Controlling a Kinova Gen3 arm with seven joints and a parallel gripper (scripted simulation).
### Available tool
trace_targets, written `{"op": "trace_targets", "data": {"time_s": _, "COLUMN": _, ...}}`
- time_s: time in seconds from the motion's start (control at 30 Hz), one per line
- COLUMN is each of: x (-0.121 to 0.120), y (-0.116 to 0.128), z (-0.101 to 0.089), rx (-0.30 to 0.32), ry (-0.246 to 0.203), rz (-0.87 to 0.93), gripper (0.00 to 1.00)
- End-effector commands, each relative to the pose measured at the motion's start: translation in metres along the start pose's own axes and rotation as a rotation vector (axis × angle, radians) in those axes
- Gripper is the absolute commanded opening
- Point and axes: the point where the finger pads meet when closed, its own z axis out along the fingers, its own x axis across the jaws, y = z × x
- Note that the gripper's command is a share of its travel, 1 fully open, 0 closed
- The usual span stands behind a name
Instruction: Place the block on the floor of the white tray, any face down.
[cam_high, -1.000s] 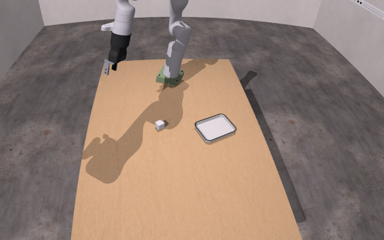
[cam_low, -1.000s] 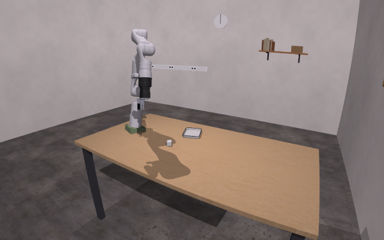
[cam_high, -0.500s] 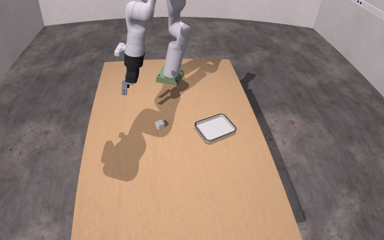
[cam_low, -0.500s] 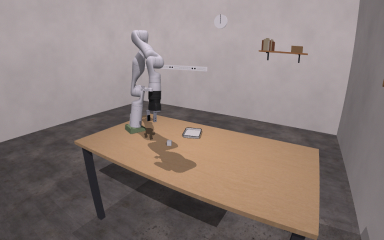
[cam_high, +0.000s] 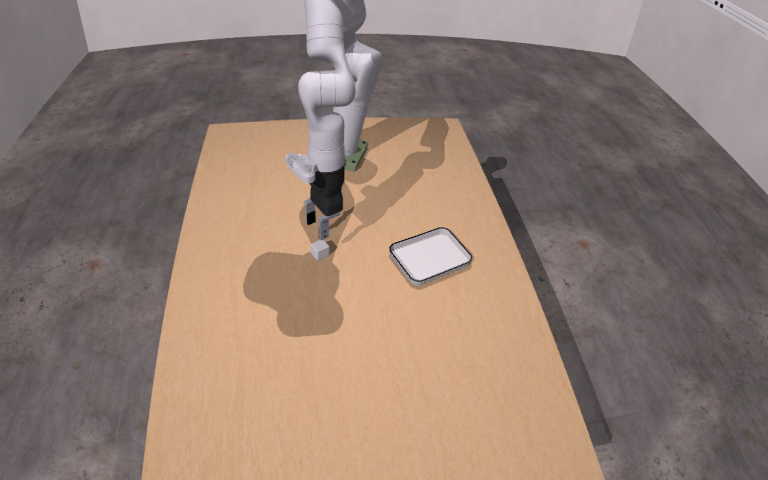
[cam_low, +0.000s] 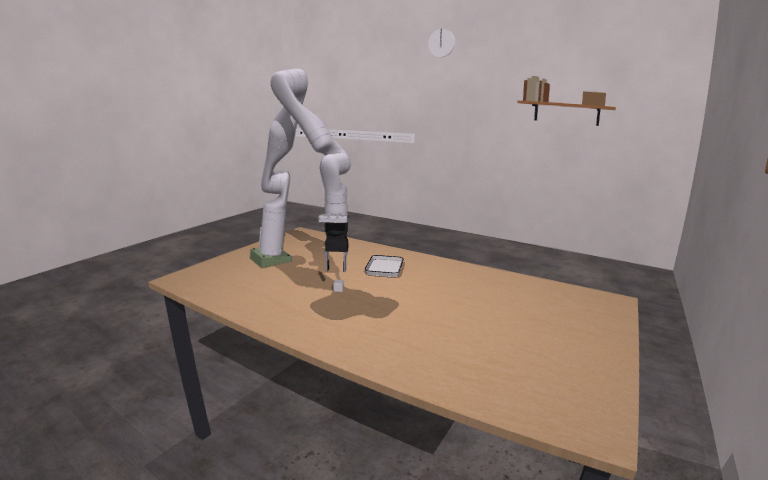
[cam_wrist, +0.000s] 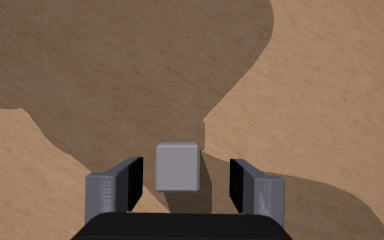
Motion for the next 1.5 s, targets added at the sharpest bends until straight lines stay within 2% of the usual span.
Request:
{"op": "trace_targets", "data": {"time_s": 0.0, "x": -0.0060, "y": 0.0023, "z": 0.0108, "rx": 0.008, "ry": 0.000, "rz": -0.013, "gripper": 1.00}}
{"op": "trace_targets", "data": {"time_s": 0.6, "x": -0.0060, "y": 0.0023, "z": 0.0108, "rx": 0.008, "ry": 0.000, "rz": -0.013, "gripper": 1.00}}
{"op": "trace_targets", "data": {"time_s": 0.63, "x": -0.0060, "y": 0.0023, "z": 0.0108, "rx": 0.008, "ry": 0.000, "rz": -0.013, "gripper": 0.95}}
{"op": "trace_targets", "data": {"time_s": 1.47, "x": -0.0061, "y": 0.0022, "z": 0.0172, "rx": 0.008, "ry": 0.000, "rz": -0.013, "gripper": 0.95}}
